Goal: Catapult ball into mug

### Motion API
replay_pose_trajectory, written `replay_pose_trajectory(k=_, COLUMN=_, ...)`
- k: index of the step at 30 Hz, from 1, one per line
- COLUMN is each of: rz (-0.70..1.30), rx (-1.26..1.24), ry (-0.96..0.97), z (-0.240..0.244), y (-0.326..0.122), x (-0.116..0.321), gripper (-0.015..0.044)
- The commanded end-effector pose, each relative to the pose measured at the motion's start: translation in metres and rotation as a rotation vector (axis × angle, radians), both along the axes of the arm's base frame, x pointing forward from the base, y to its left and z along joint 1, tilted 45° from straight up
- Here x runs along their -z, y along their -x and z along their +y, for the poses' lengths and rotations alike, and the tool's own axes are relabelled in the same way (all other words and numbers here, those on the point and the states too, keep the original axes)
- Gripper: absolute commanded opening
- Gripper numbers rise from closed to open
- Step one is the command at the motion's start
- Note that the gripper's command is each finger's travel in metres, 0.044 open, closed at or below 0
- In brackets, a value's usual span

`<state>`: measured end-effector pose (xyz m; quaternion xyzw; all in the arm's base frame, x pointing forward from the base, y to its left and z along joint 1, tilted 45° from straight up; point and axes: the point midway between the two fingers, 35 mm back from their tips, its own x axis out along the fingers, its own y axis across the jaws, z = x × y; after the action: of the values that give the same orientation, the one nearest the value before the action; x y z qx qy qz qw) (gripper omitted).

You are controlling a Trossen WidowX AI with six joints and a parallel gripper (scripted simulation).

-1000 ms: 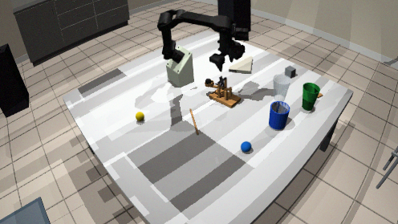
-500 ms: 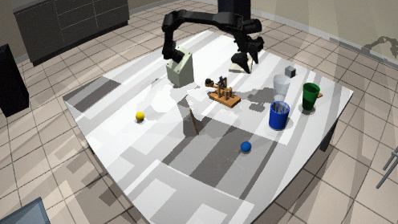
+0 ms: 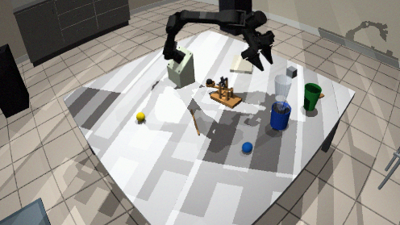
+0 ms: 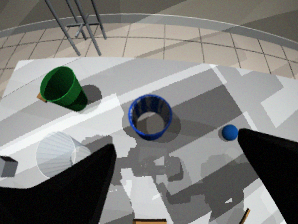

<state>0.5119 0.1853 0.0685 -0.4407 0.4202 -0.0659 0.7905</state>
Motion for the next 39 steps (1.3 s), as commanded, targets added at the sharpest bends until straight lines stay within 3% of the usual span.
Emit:
replay_pose_trajectory(k=1, rz=-0.005, rx=-0.002, ry=0.007, z=0.0, y=-0.001, x=-0.001, gripper=0.044)
replay_pose_trajectory(k=12, rz=-0.008, rx=0.004, ry=0.006, z=-0.003, y=0.005, x=-0.003, gripper=0.044)
replay_pose_trajectory(k=29, rz=-0.008, rx=0.004, ry=0.006, z=-0.003, y=0.005, x=-0.003, gripper=0.0)
replay_pose_trajectory(k=39, rz=0.03, rx=-0.014, ry=0.036, z=-0.001, y=0.013, x=0.007, gripper=0.0)
